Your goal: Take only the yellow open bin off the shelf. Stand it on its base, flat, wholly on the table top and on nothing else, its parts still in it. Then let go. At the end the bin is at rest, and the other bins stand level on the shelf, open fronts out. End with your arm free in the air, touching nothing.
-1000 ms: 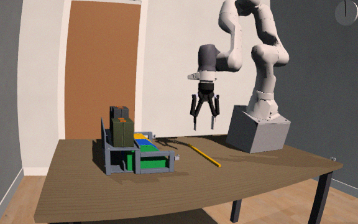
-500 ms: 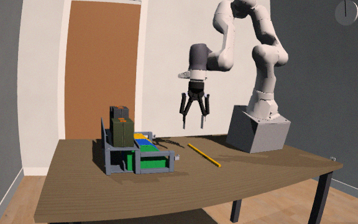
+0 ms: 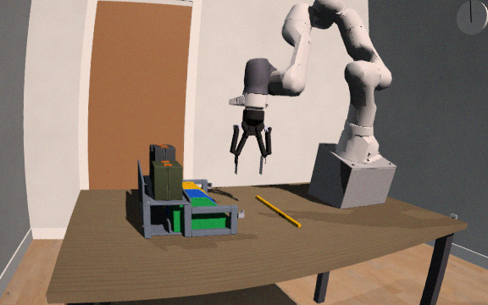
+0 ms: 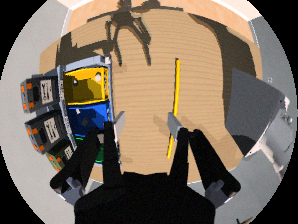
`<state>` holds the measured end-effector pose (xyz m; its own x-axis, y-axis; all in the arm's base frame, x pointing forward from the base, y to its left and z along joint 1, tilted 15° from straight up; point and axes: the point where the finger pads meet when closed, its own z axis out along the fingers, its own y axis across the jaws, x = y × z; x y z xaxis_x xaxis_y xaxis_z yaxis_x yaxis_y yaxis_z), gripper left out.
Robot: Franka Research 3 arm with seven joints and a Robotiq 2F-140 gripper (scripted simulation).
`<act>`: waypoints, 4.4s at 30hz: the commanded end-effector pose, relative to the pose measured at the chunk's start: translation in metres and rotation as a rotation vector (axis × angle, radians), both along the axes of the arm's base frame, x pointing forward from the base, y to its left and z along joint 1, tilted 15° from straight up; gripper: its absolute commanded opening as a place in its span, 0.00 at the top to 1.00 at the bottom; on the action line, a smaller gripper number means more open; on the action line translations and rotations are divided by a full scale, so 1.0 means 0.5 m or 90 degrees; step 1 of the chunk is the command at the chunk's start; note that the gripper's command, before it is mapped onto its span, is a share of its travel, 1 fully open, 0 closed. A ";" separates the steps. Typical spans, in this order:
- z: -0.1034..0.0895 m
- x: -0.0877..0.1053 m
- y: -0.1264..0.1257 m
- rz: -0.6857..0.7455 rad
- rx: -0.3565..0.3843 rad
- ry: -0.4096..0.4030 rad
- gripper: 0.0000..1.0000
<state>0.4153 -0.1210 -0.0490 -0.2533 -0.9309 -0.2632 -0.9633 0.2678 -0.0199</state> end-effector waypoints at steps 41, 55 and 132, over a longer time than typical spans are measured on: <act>-0.033 0.154 -0.127 0.017 0.002 0.013 0.43; -0.050 0.239 -0.200 0.017 0.002 0.013 0.43; -0.050 0.235 -0.197 0.019 0.003 0.014 0.43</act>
<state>0.5329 -0.2193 -0.0743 -0.2319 -0.9369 -0.2615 -0.9709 0.2395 0.0029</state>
